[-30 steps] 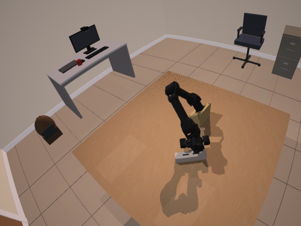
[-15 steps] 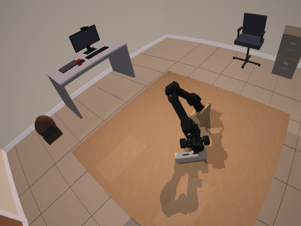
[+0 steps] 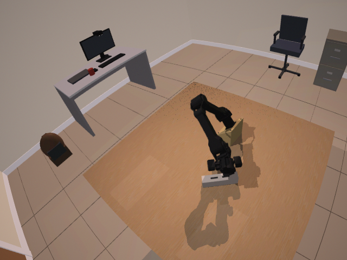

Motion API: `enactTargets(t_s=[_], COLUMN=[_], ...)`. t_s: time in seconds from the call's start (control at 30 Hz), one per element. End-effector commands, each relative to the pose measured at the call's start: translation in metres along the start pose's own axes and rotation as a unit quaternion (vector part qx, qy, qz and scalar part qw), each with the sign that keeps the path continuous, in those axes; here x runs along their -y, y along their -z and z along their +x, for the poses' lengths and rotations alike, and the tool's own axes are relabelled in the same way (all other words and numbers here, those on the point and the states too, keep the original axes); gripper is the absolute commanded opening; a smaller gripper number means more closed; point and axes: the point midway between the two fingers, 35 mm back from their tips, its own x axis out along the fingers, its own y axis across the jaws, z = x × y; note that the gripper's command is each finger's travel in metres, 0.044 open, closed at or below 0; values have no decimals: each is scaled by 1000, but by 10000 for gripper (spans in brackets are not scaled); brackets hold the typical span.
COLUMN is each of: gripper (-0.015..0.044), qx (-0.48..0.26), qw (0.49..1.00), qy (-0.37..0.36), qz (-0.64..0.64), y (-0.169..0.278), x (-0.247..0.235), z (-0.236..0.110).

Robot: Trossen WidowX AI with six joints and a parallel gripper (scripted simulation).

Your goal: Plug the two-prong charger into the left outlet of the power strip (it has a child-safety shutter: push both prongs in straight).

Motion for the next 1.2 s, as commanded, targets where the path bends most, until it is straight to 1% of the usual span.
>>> enactTargets(t_s=[0.0, 1.17], gripper=[0, 0], qx=[1, 1], qw=[1000, 1000], qy=[-2, -2], qz=[1, 1], y=[-2, -10], x=[0, 0], z=[-1, -2])
